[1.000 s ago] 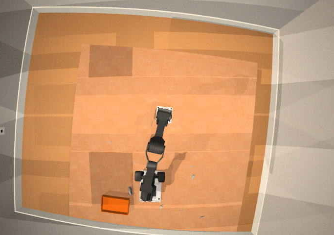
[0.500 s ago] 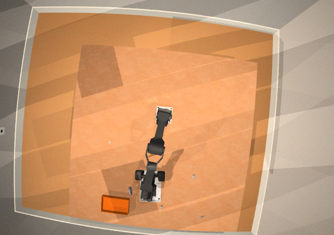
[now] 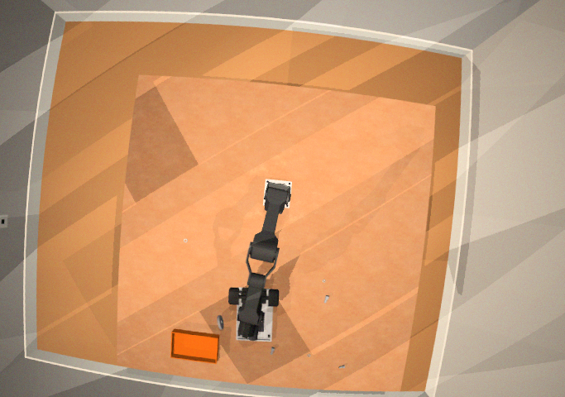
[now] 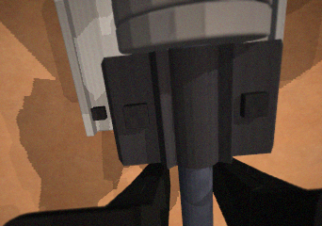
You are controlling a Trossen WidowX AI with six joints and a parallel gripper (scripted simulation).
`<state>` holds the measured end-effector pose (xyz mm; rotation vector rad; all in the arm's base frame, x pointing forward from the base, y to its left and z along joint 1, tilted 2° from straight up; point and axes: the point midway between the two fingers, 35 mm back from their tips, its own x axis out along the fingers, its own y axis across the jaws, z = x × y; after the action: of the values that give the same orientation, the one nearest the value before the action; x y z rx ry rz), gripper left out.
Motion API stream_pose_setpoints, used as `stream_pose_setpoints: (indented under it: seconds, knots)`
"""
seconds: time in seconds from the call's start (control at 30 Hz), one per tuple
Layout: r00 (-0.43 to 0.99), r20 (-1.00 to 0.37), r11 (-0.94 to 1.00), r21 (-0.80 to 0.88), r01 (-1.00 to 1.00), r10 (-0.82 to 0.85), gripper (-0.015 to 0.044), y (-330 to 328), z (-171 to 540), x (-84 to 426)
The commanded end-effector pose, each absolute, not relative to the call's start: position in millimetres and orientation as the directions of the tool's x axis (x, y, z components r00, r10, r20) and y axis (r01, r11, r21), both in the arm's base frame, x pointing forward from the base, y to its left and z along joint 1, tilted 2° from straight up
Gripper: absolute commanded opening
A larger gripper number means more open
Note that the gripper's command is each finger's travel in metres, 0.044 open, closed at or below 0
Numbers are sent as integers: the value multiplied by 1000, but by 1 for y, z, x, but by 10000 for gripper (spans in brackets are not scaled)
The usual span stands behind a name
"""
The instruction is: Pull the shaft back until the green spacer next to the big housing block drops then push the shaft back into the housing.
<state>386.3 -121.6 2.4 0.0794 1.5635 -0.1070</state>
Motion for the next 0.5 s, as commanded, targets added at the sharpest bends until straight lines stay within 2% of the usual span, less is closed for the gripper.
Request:
stream_pose_setpoints:
  seconds: [0.0, 0.2, 0.47]
  knots:
    - [4, -1000, 993, -17, 119, -18, 40, -122, 3, 386]
    - [4, -1000, 993, -17, 119, -18, 0, -122, 3, 386]
    - [6, -1000, 992, -15, 122, -16, 0, -121, 2, 382]
